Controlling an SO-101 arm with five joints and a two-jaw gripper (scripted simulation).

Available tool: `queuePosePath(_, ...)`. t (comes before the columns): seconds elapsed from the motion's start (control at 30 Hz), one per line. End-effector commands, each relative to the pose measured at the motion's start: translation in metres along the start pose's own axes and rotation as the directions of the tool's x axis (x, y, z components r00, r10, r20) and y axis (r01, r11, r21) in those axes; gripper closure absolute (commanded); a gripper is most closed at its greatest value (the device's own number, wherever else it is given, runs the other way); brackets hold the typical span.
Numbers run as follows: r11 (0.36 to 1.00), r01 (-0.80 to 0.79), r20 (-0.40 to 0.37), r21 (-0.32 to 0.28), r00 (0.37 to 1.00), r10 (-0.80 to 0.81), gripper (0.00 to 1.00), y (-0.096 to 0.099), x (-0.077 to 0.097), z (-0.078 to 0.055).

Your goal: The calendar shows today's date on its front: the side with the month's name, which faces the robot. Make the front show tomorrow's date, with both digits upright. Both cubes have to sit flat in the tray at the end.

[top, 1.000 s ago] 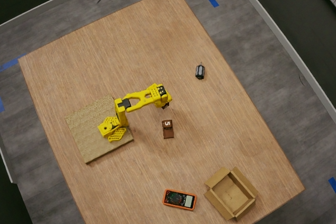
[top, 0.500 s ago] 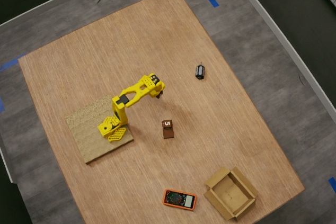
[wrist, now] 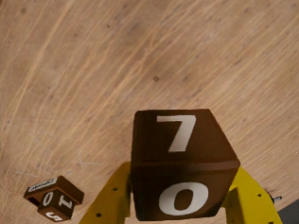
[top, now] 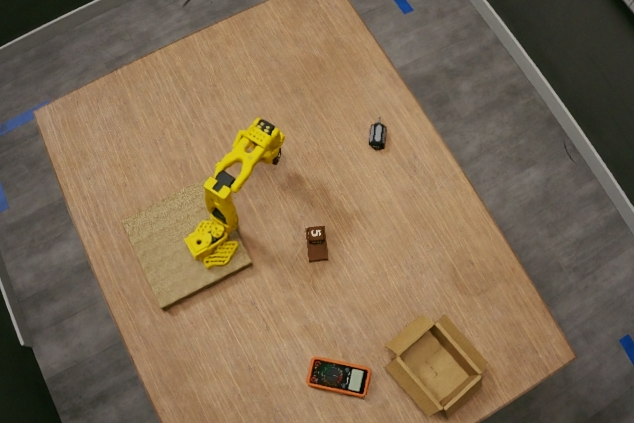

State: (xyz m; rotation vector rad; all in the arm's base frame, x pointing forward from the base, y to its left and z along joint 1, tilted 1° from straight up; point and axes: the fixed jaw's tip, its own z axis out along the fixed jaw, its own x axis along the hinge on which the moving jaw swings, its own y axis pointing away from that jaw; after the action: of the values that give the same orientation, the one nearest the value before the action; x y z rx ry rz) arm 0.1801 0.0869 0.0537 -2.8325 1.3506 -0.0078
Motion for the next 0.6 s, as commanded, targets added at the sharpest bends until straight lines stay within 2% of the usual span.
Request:
queuePosePath(0.0,0.987,0.158,0.002,0.004,0.987,-0.158,1.0,-0.006,-0.033,-0.001)
queuePosePath(0.13,0.954,0.3,0.002,0.005,0.954,-0.3,1.0,-0.006,-0.063,-0.001)
queuePosePath(0.23,0.932,0.362,0.003,0.005,0.932,-0.362,1.0,-0.004,-0.075,-0.001)
queuePosePath(0.57,0.922,0.386,0.003,0.005,0.922,-0.386,1.0,-0.003,-0.081,-0.001)
